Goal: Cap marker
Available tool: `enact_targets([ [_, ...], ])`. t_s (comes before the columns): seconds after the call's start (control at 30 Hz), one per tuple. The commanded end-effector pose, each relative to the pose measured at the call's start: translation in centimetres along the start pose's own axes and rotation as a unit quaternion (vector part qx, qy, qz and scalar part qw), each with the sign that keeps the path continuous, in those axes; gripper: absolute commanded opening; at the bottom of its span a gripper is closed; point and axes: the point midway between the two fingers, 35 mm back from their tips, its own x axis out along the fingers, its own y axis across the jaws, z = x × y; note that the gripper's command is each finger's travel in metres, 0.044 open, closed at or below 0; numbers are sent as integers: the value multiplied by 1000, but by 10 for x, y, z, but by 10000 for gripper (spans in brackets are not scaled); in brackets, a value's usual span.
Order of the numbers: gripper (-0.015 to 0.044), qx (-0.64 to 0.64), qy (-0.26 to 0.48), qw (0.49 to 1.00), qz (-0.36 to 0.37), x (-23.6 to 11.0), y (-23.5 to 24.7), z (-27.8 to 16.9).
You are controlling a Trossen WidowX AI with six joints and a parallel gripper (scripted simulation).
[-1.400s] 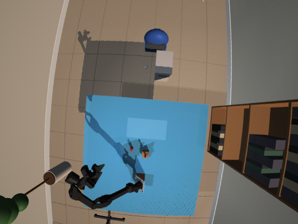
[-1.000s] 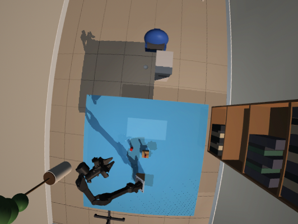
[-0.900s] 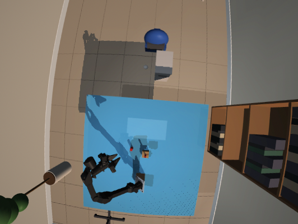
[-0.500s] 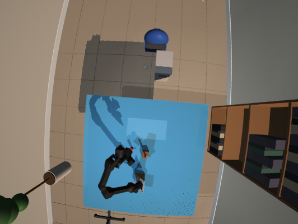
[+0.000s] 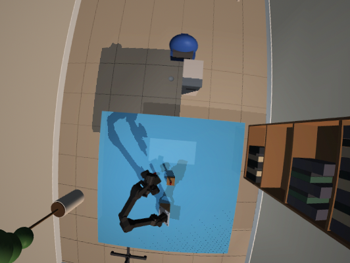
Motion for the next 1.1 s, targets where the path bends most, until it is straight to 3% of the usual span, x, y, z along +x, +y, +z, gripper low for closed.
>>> enact_targets([
  [0.0, 239, 6, 6, 1000, 2, 18, 0, 0],
  [0.33, 239, 6, 7, 1000, 3, 49, -2, 1],
  [1.07, 239, 6, 7, 1000, 2, 78, -2, 1],
])
